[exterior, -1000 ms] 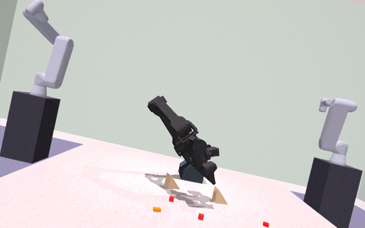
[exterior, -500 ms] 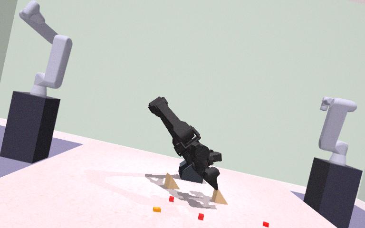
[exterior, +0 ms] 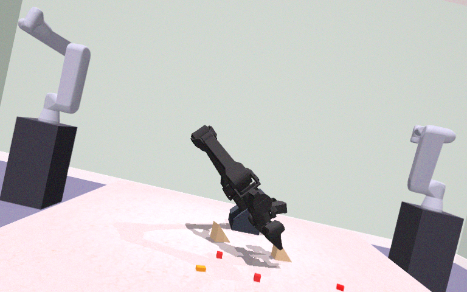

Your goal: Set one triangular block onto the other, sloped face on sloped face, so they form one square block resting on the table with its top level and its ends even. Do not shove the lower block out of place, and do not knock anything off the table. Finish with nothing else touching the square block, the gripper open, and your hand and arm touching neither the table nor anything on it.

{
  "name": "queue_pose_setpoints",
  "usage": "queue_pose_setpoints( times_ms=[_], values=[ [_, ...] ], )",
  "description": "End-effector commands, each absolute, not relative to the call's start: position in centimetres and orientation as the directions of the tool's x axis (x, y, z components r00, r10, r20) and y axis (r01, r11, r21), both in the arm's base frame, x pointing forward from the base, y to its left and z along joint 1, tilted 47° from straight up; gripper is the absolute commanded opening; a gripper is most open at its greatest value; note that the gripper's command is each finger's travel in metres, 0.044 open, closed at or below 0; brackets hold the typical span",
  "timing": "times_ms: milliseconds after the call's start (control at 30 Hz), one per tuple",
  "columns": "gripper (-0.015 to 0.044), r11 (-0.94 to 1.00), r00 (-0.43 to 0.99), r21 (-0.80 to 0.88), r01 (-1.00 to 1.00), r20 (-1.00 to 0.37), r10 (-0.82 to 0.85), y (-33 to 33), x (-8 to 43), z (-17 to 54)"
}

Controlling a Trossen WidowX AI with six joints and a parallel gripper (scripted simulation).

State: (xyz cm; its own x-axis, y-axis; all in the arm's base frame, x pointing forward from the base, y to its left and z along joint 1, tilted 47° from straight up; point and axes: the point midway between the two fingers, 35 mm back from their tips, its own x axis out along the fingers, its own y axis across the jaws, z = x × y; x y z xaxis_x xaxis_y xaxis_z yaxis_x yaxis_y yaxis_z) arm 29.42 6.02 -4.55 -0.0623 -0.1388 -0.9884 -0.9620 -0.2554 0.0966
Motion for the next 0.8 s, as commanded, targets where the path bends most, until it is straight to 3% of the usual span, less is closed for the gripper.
queue_pose_setpoints(
  times_ms=[0,767],
  values=[
    [0.0440,-0.257,-0.076,0.111,-0.960,-0.987,-0.141,5.8,28.9,-5.4],
    [0.0440,-0.257,-0.076,0.111,-0.960,-0.987,-0.142,5.1,28.2,-9.0]
  ],
)
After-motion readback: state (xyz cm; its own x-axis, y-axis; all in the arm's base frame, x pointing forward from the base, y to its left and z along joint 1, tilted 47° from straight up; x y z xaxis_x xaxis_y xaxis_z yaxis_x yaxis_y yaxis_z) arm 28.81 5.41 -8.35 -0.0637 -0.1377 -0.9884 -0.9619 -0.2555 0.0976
